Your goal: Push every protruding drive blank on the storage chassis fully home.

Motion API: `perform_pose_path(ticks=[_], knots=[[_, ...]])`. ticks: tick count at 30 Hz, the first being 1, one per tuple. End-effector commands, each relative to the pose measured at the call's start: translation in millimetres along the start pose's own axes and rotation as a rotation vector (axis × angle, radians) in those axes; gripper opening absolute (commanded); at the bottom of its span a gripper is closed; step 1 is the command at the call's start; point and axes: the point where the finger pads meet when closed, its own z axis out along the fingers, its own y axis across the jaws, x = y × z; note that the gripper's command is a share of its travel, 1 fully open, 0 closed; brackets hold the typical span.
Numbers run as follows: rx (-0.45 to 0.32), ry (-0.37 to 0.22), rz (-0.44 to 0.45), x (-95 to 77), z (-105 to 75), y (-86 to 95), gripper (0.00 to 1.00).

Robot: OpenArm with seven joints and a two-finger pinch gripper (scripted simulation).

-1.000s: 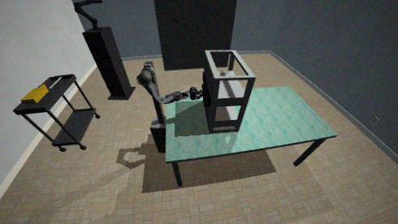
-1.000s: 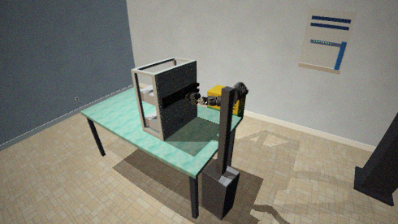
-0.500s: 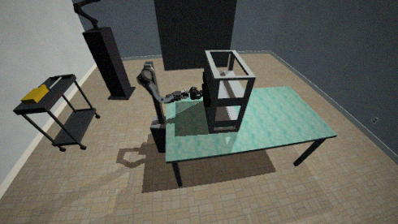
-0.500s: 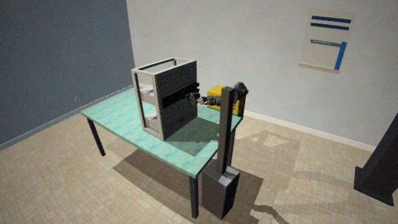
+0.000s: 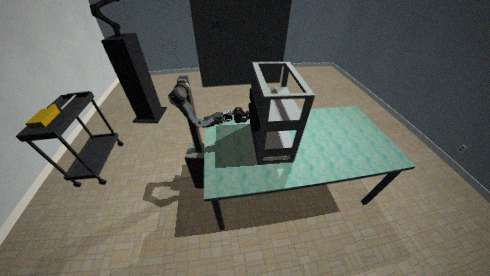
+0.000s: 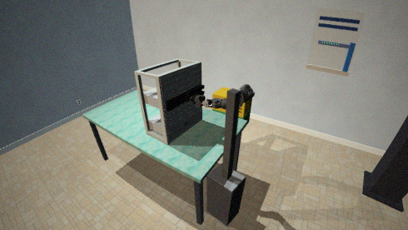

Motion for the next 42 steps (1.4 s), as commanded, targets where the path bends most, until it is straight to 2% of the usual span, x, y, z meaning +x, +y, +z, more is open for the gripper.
perform_pose_path(ticks=[1, 42], knots=[[-0.039, 0.019, 0.001, 5.9, 3.1, 13.9, 0.0], [-0.038, 0.018, 0.0, 8.0, 7.2, 17.7, 0.0]])
